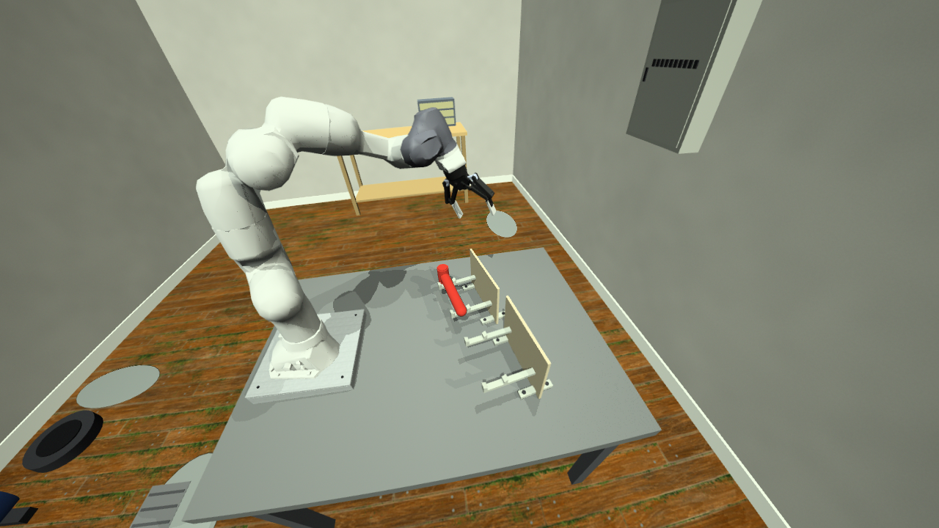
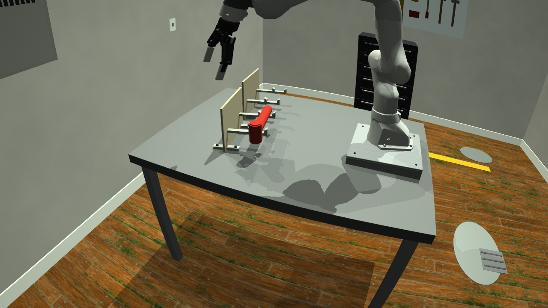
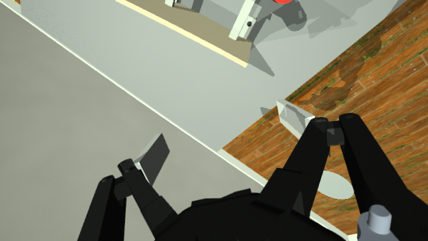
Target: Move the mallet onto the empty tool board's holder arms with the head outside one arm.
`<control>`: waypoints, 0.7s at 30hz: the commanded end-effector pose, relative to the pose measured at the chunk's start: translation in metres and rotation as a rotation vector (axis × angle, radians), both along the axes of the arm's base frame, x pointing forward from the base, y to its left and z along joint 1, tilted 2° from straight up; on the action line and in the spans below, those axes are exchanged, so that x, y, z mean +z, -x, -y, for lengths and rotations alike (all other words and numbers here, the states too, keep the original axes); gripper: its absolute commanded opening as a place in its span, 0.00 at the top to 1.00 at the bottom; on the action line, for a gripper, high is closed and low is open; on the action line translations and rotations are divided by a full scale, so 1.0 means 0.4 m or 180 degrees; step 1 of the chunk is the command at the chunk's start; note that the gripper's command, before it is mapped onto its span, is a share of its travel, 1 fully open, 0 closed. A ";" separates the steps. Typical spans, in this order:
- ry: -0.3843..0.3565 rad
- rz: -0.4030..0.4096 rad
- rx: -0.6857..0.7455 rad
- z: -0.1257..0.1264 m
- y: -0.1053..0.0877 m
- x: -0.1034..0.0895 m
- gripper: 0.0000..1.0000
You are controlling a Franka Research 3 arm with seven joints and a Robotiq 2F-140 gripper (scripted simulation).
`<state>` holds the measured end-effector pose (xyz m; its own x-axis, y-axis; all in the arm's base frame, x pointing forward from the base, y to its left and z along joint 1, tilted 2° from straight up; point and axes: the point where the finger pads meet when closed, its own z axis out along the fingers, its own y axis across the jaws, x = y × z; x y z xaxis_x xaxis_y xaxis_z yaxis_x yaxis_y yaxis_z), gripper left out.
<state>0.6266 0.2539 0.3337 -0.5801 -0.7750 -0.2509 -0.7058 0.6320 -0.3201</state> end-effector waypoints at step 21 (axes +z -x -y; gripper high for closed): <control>0.0143 -0.0152 0.0299 0.034 0.033 -0.053 0.00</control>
